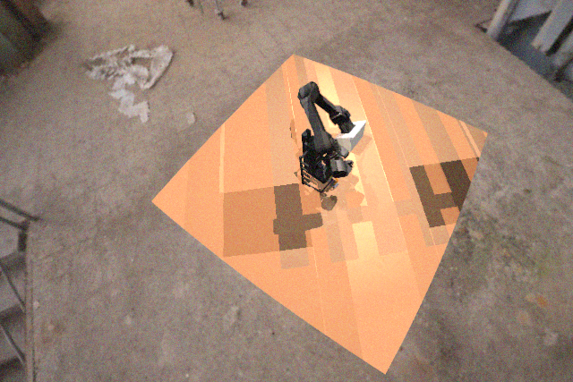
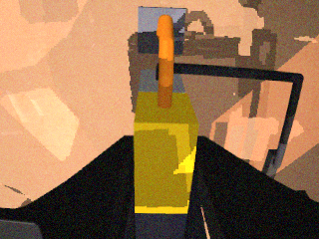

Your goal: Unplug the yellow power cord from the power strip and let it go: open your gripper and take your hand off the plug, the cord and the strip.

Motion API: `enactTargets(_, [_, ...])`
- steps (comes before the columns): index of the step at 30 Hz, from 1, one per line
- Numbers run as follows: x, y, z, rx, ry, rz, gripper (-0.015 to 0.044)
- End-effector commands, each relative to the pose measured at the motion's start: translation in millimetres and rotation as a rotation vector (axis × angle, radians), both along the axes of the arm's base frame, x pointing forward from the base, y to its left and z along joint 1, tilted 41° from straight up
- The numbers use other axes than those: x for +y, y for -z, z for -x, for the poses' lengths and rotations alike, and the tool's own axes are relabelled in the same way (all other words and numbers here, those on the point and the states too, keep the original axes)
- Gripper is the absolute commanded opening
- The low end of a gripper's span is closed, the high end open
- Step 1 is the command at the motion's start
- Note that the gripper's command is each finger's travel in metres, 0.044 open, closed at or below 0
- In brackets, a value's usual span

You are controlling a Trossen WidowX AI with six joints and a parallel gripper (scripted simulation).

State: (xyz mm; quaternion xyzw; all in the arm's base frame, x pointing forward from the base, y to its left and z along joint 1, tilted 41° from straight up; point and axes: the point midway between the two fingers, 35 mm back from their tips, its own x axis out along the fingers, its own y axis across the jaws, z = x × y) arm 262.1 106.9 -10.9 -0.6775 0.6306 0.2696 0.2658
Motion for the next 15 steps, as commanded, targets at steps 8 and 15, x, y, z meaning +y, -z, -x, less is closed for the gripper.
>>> enactTargets(8, [43.2,26.7,2.1,-0.009,-0.005,-0.092,0.0000])
enactTargets(15, [29.9,23.7,-0.1,-0.008,0.025,-0.083,0.0079])
